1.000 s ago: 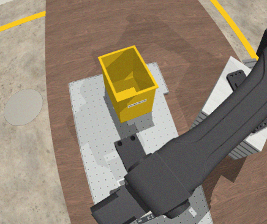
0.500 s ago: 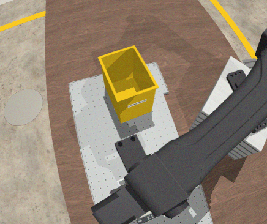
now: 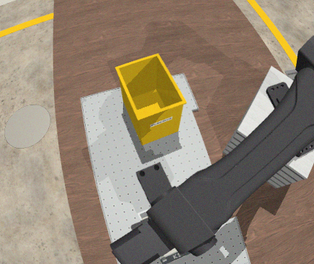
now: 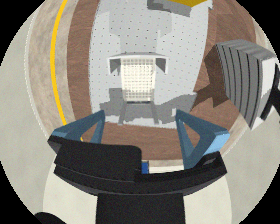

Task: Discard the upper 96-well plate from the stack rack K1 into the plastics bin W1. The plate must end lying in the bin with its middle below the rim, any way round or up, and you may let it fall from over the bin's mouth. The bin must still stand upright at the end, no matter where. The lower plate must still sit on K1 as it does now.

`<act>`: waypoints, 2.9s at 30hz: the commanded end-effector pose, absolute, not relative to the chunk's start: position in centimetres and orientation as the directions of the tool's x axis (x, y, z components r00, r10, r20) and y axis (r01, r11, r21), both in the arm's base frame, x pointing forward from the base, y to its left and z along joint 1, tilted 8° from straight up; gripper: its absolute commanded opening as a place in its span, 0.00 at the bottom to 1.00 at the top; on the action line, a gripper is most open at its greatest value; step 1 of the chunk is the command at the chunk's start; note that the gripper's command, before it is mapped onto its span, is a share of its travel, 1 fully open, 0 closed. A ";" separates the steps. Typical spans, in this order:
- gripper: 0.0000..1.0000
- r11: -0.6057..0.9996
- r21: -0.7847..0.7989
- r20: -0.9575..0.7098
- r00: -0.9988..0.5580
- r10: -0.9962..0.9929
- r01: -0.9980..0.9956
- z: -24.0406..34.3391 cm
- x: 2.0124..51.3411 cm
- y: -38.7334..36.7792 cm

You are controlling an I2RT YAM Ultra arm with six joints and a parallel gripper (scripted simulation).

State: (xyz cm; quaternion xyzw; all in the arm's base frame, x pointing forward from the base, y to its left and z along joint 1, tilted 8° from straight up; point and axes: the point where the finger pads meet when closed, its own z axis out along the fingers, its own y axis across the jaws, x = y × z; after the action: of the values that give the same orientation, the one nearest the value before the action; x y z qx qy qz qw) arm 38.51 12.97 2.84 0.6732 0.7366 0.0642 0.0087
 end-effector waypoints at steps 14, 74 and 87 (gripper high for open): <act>1.00 0.084 0.132 0.072 -0.094 0.993 0.988 1.2 39.3 13.2; 1.00 0.084 0.131 0.072 -0.094 0.993 0.988 -7.7 40.4 13.9; 1.00 0.084 0.131 0.072 -0.094 0.993 0.988 -9.5 40.6 14.1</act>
State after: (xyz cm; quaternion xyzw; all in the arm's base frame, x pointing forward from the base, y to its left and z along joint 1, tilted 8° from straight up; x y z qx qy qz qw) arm 40.00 14.00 -9.84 0.6731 0.7365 0.0656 0.0096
